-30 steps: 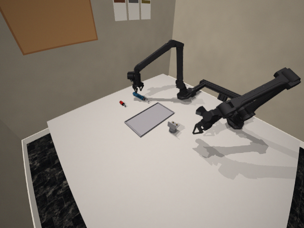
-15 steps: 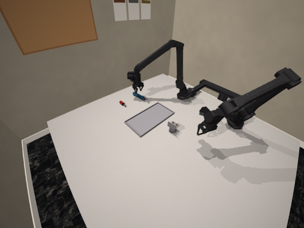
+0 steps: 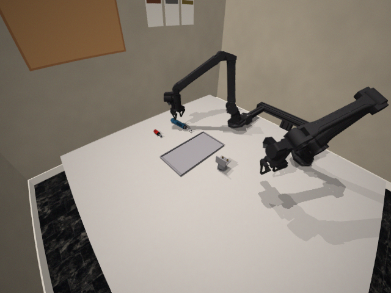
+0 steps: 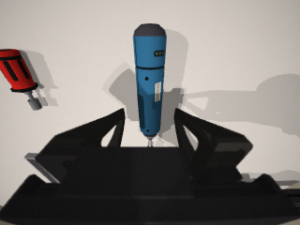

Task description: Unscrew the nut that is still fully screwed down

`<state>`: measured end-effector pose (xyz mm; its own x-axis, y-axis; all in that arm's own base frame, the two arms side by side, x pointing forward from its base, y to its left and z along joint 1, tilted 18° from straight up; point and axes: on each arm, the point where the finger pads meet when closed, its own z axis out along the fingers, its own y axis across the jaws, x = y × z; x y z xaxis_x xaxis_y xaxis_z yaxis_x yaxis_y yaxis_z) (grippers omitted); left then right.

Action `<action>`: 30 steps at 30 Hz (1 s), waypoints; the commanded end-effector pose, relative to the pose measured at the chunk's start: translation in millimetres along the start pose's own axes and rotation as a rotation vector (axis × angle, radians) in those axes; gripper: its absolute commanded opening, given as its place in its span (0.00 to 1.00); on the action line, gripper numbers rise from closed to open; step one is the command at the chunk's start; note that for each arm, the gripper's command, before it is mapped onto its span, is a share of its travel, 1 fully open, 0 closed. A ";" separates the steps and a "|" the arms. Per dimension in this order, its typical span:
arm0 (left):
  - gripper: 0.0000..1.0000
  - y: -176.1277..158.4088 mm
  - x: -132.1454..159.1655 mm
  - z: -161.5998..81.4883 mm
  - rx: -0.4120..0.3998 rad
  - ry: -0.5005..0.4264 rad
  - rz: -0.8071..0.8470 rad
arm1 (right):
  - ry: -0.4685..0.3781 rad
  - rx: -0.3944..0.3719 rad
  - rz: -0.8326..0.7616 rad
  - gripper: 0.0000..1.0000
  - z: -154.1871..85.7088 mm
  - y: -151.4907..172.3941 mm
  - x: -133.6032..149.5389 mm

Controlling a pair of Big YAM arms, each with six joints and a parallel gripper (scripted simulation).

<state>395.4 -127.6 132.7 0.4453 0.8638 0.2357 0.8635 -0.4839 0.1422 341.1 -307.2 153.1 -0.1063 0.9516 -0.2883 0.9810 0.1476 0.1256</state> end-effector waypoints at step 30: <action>0.86 -10.0 30.1 -39.4 0.095 0.057 0.181 | -0.023 -0.019 0.003 0.65 -11.9 8.5 -10.0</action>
<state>381.8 -97.7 162.5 0.5829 0.7570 0.2952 0.7971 -0.6032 -0.0271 341.1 -307.2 153.1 -0.1063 0.9516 -0.2883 0.9810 0.1476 0.1256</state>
